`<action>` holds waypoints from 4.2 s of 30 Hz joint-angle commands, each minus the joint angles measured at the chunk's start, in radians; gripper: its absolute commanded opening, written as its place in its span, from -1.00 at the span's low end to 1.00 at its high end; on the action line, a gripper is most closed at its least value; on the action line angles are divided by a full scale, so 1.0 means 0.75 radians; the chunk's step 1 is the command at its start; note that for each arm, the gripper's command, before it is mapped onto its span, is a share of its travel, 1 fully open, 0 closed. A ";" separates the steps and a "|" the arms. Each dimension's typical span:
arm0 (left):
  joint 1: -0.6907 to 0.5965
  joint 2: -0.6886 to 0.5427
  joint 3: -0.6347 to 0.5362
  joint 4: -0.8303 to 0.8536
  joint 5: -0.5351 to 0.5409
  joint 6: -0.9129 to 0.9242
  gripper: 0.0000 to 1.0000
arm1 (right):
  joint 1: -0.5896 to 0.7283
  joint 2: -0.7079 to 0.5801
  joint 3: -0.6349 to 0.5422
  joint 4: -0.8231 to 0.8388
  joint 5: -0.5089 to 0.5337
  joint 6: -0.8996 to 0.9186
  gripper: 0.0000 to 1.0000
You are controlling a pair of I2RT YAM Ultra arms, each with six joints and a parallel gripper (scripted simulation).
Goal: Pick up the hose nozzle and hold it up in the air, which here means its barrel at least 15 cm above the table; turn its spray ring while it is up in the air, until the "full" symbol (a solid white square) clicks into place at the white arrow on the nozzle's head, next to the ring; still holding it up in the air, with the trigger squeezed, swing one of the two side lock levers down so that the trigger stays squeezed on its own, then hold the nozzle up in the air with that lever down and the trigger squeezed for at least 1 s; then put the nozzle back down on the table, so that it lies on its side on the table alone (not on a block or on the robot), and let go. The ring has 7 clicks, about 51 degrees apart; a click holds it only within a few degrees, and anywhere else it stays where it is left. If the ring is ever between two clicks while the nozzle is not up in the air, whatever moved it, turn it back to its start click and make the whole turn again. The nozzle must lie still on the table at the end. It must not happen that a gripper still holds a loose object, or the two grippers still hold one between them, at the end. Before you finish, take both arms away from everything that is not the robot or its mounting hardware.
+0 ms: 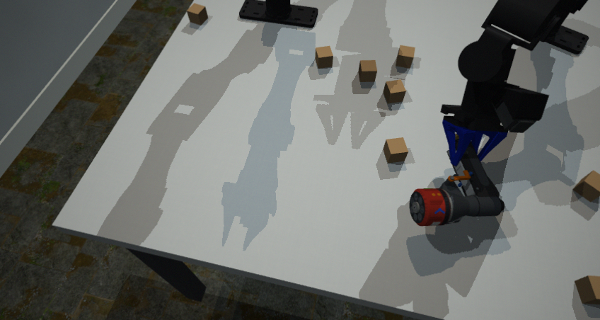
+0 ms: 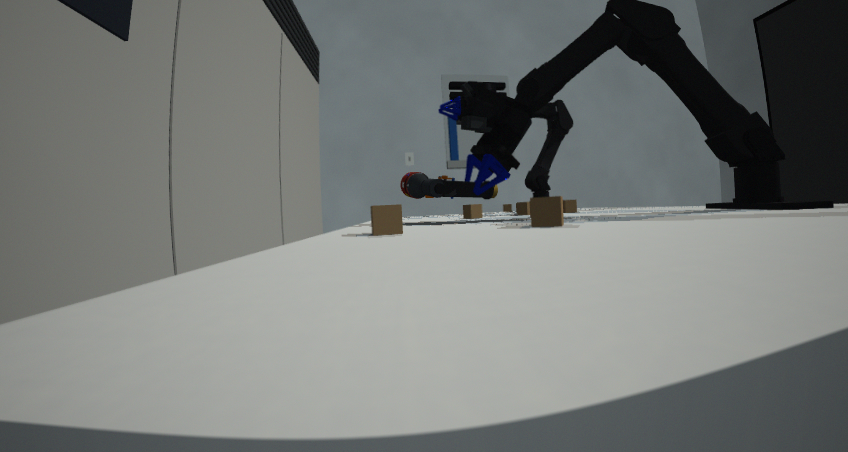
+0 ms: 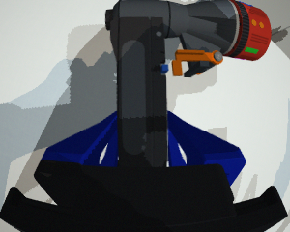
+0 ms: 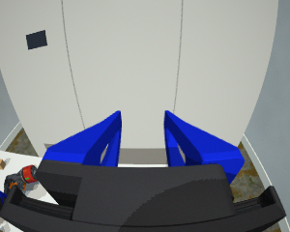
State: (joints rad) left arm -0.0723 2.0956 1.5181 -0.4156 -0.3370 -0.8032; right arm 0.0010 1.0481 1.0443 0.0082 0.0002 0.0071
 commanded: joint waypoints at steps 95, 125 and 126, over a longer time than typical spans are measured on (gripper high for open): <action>0.036 0.047 -0.002 0.041 -0.060 -0.074 -0.28 | 0.014 -0.022 0.051 0.013 0.002 -0.009 -0.26; -0.002 -0.020 -0.042 -0.014 -0.059 -0.087 0.02 | 0.014 -0.022 0.051 0.013 0.002 -0.009 -0.26; -0.002 -0.020 -0.042 -0.014 -0.059 -0.087 0.02 | 0.014 -0.022 0.051 0.013 0.002 -0.009 -0.26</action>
State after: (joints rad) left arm -0.0620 2.1151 1.4723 -0.4339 -0.3672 -0.8669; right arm 0.0010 1.0481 1.0443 0.0082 0.0002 0.0071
